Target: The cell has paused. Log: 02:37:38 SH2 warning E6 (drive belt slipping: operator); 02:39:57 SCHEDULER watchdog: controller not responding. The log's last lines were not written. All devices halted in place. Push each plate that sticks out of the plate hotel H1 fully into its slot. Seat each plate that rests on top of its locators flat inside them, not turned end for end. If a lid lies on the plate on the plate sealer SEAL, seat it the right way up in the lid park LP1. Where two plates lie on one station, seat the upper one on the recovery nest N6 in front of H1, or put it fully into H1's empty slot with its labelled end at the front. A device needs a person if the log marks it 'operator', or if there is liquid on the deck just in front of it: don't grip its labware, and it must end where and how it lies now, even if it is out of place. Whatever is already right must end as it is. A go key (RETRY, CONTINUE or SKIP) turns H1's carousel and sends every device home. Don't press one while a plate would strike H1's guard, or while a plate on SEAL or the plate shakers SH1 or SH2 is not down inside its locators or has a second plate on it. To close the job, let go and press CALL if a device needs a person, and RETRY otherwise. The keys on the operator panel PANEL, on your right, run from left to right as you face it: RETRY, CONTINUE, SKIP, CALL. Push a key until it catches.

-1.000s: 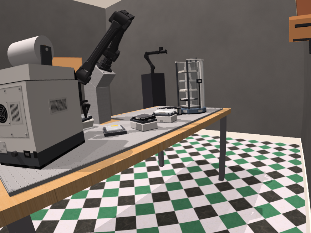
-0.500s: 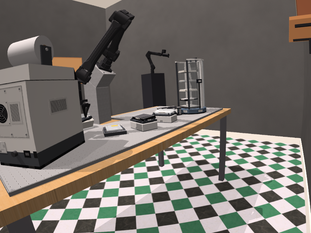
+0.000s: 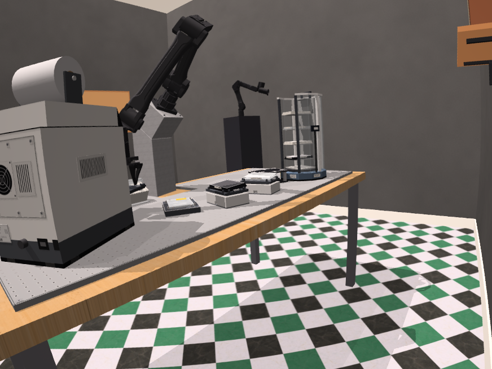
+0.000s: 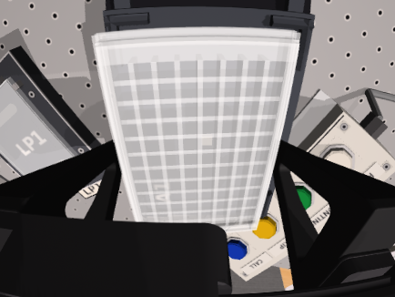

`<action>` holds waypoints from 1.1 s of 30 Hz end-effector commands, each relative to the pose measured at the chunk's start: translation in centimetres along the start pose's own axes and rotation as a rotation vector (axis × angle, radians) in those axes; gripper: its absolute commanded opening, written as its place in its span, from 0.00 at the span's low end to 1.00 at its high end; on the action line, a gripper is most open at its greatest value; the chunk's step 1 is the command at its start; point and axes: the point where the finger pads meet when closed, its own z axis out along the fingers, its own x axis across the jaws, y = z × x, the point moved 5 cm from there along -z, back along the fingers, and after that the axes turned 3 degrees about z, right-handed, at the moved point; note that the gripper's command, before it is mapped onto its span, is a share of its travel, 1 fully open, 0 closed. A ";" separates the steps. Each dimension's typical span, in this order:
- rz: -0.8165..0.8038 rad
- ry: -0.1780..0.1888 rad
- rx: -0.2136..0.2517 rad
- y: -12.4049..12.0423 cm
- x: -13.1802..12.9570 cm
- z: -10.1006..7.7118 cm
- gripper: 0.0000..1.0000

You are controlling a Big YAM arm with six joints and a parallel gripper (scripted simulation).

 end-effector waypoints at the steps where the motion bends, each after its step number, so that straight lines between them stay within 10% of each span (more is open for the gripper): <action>1: 0.003 -0.001 -0.020 0.7 -0.4 -1.5 0.84; 33: 0.006 -0.002 -0.016 0.4 -0.6 -2.2 0.84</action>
